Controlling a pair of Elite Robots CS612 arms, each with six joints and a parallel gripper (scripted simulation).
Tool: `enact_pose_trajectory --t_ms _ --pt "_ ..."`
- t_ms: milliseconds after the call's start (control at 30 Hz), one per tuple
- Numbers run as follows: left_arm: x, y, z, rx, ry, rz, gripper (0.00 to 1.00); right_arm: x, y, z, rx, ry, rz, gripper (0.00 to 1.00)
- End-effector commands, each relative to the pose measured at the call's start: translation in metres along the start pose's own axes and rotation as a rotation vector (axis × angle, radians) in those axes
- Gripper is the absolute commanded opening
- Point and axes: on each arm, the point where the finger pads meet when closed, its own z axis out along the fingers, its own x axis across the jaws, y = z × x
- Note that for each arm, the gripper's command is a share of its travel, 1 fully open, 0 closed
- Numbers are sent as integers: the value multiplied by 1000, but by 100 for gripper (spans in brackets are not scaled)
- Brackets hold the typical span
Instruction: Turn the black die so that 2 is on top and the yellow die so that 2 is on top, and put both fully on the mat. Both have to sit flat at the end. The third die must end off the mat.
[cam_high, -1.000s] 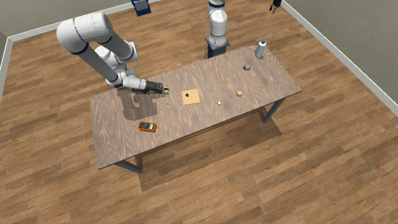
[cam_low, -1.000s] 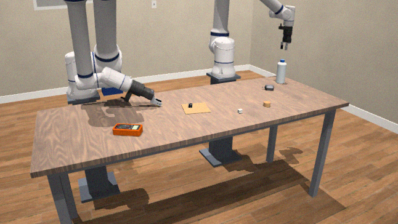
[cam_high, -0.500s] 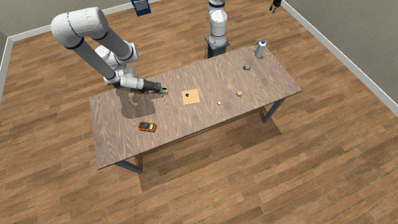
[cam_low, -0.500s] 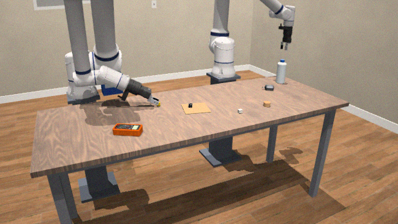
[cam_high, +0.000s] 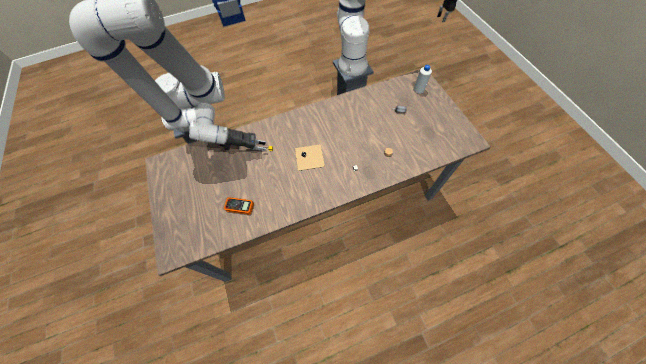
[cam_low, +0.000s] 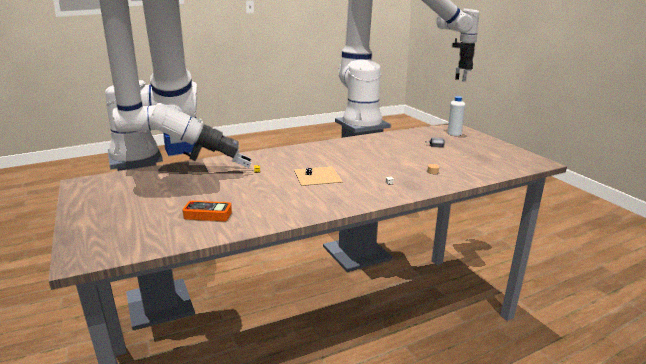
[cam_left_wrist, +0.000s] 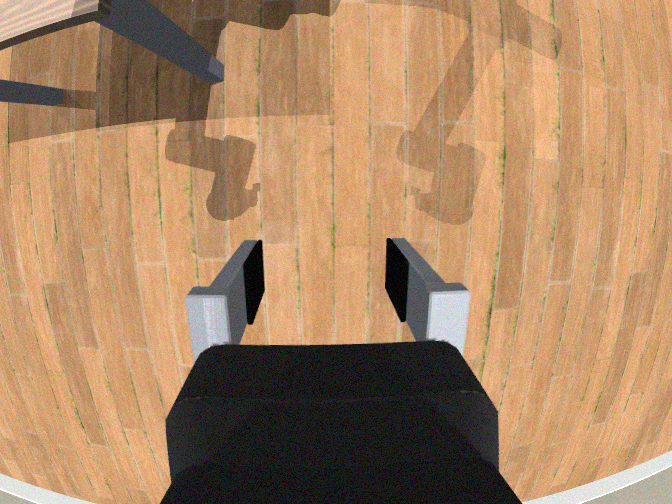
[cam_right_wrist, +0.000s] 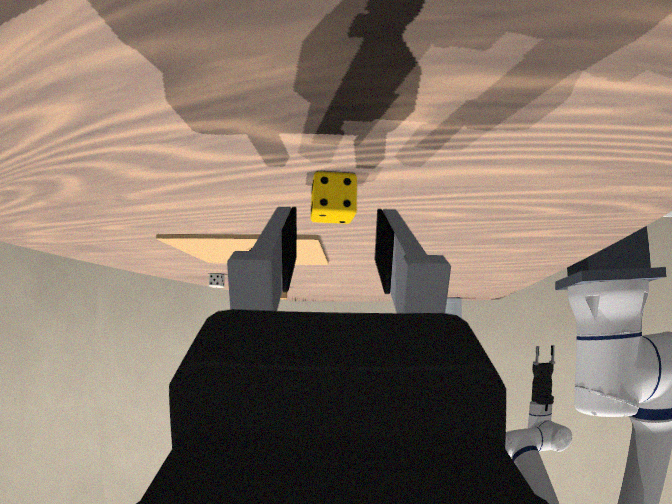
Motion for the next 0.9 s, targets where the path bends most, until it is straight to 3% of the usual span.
enact_pose_trajectory --t_ms 0,867 --pt "0 1 -1 -2 0 0 100 0 0 -5 1 7 -1 70" --pt "0 1 -1 -2 0 0 100 0 21 -16 1 7 -1 70"
